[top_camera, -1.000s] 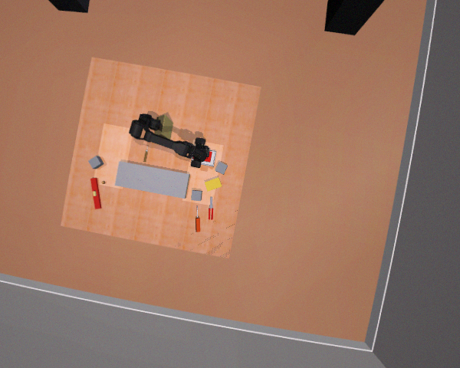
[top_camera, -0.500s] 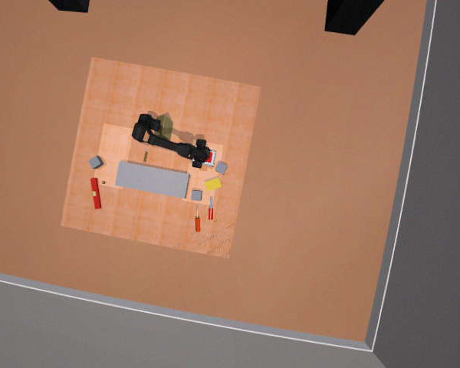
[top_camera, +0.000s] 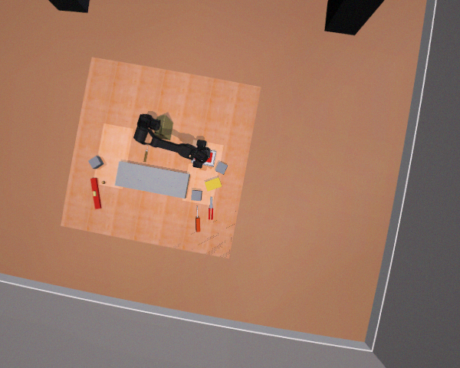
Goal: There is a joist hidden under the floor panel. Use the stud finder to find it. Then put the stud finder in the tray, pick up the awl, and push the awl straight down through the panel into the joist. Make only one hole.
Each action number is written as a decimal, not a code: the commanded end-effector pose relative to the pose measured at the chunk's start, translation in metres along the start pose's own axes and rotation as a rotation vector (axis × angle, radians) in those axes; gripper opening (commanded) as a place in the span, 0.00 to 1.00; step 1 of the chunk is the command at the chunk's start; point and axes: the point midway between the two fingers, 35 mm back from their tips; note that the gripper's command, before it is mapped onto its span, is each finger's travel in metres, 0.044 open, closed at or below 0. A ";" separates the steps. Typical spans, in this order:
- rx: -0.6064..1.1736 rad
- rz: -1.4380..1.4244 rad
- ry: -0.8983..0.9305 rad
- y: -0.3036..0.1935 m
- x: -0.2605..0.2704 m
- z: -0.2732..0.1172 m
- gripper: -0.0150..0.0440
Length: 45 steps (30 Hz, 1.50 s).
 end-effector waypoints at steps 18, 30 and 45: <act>-0.001 0.001 -0.001 -0.003 0.000 0.011 0.70; -0.003 -0.001 0.001 0.023 -0.004 -0.082 1.00; 0.045 0.635 -0.048 -0.156 -0.093 -0.114 1.00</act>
Point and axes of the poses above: the point midway between the two fingers, 35 mm back from their tips, its own z axis out along the fingers, its own x axis across the jaws, y = z × x, and after that the axes turned 13 degrees about -z, right-handed
